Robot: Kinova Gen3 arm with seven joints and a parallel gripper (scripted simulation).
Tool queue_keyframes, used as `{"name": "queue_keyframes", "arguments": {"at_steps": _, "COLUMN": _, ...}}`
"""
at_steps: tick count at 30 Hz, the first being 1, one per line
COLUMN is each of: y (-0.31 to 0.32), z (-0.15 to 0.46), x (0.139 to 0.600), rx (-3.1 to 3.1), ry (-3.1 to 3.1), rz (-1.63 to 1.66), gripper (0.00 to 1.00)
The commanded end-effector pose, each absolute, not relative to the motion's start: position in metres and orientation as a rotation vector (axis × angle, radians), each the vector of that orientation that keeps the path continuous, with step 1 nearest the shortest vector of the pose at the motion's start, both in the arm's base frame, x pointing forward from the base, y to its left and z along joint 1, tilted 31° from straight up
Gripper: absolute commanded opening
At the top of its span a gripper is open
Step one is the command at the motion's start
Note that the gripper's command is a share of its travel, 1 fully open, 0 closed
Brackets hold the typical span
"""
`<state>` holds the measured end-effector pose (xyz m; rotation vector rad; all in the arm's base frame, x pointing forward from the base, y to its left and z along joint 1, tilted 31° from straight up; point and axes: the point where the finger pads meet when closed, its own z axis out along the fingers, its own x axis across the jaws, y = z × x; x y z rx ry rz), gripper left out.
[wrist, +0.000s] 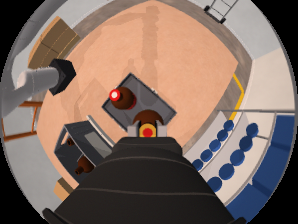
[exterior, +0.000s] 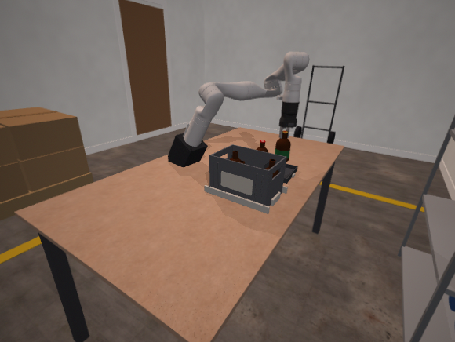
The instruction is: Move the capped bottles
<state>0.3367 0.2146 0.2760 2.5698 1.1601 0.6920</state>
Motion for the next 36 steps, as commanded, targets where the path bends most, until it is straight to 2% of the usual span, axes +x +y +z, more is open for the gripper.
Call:
{"name": "queue_keyframes", "arguments": {"at_steps": 1, "y": 0.214, "z": 0.273, "x": 0.337, "rx": 2.568, "ry": 1.157, "rz": 0.687, "gripper": 0.0}}
{"name": "queue_keyframes", "arguments": {"at_steps": 36, "y": 0.213, "z": 0.235, "x": 0.36, "rx": 2.569, "ry": 1.158, "rz": 0.691, "gripper": 0.0}}
